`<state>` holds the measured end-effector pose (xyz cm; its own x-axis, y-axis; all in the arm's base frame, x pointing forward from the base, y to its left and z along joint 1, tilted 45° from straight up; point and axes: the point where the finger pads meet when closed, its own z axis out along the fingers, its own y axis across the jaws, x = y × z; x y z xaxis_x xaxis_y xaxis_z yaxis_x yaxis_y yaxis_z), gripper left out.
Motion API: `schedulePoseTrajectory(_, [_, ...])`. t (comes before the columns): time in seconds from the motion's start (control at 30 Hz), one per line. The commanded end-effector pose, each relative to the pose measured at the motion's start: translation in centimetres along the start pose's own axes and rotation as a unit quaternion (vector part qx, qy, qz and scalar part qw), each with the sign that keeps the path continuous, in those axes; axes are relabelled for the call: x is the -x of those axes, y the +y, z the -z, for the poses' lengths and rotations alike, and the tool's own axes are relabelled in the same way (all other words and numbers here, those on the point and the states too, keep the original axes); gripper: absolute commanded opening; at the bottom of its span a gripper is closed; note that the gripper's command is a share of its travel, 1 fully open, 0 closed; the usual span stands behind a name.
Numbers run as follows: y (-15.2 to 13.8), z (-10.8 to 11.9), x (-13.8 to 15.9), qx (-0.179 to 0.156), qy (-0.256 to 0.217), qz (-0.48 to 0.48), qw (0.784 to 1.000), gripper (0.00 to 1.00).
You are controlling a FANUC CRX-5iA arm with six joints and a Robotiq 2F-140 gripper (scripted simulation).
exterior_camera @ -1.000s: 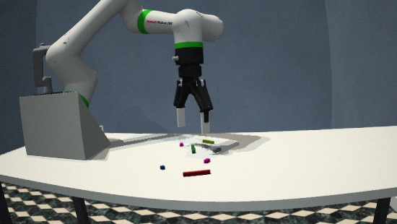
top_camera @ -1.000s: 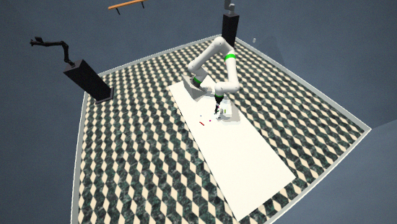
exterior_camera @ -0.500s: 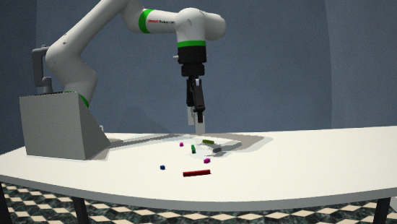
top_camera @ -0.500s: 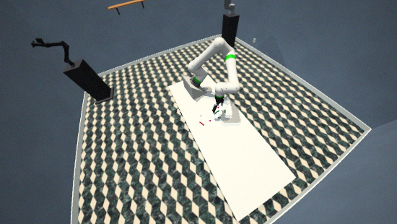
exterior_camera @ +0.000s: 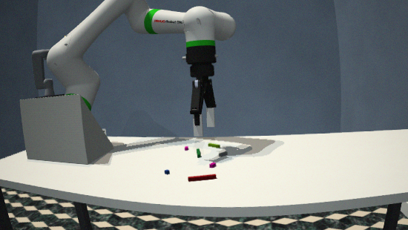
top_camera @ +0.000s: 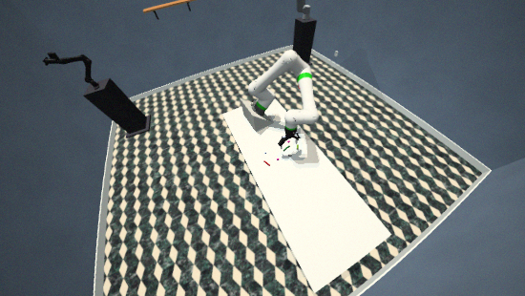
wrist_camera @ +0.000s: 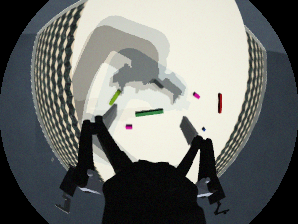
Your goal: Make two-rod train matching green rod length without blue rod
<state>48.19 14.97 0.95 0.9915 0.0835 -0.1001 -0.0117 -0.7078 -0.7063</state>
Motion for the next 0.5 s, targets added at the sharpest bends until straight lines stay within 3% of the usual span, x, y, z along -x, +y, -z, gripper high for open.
schedulePoseTrajectory(0.0, [0.1,0.1,-0.5,0.004,-0.002,-0.084,0.996,1.0])
schedulePoseTrajectory(0.4, [0.2,0.4,-1.4,0.004,-0.001,-0.242,0.97,1.0])
schedulePoseTrajectory(0.47, [0.3,0.5,-1.7,0.004,-0.001,-0.299,0.954,1.0])
